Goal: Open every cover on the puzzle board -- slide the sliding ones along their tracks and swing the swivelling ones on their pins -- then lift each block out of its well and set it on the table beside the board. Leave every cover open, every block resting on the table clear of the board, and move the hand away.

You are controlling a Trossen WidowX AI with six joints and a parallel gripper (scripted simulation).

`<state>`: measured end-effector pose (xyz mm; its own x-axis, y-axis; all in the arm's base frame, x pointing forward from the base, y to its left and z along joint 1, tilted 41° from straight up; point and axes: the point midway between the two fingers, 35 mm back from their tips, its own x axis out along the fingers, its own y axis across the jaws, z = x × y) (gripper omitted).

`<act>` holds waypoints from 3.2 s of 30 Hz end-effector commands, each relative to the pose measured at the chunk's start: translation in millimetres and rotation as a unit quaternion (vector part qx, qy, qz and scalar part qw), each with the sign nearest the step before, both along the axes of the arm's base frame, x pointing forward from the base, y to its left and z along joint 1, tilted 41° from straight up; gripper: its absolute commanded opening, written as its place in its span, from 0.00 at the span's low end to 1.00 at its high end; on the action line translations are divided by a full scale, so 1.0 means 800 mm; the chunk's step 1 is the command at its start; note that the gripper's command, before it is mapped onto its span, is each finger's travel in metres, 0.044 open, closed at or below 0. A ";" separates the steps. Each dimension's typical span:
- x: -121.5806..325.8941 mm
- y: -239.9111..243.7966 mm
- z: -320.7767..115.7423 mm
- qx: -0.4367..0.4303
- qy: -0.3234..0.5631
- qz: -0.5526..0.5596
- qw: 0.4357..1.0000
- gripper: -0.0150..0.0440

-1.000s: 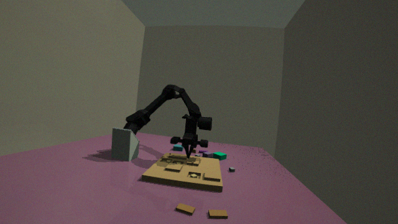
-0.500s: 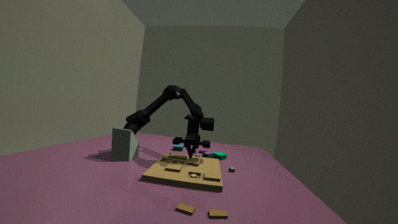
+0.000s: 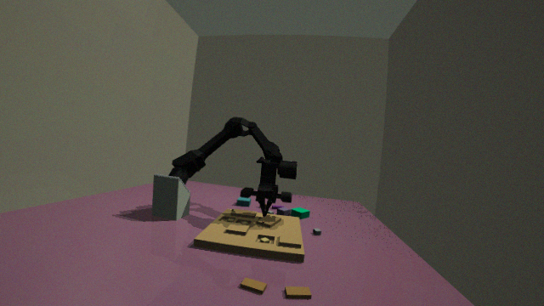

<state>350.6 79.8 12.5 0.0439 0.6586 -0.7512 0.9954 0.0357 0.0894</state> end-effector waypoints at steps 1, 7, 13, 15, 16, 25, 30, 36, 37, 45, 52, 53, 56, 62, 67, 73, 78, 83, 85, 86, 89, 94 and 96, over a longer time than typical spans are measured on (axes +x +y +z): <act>0.008 0.001 0.000 0.001 0.001 -0.001 1.000 0.25; 0.016 0.001 0.001 0.001 0.001 -0.001 1.000 0.25; 0.024 0.000 0.001 0.001 0.001 -0.001 1.000 0.25; 0.027 0.000 0.001 0.001 0.001 -0.001 1.000 0.25; 0.028 0.000 0.001 0.001 0.000 -0.001 1.000 0.25; 0.042 -0.002 0.000 0.001 0.000 -0.001 1.000 0.25; 0.047 -0.004 -0.001 0.001 0.000 -0.001 1.000 0.25; 0.056 -0.007 -0.003 0.001 0.000 -0.001 1.000 0.25; 0.057 -0.007 -0.003 0.001 0.000 -0.001 1.000 0.25; 0.067 -0.011 -0.005 0.001 0.000 -0.001 1.000 0.25; 0.075 -0.015 -0.008 0.001 -0.001 -0.001 1.000 0.25; 0.076 -0.016 -0.009 0.001 -0.001 -0.001 1.000 0.25; 0.080 -0.018 -0.011 0.001 -0.001 -0.001 1.000 0.25; 0.088 -0.023 -0.015 0.000 -0.001 -0.001 1.000 0.25; 0.091 -0.025 -0.016 0.000 -0.001 -0.001 1.000 0.25; 0.096 -0.031 -0.021 0.000 -0.001 -0.001 1.000 0.25; 0.101 -0.036 -0.024 0.000 -0.001 -0.001 1.000 0.25; 0.105 -0.041 -0.028 0.000 -0.001 -0.001 1.000 0.25; 0.105 -0.041 -0.028 0.000 -0.001 -0.001 1.000 0.25; 0.106 -0.042 -0.027 0.000 -0.001 -0.001 1.000 0.25; 0.106 -0.046 -0.023 0.000 -0.002 -0.001 1.000 0.25; 0.106 -0.051 -0.017 -0.001 -0.002 -0.001 1.000 0.25; 0.106 -0.054 -0.015 -0.001 -0.002 -0.001 1.000 0.25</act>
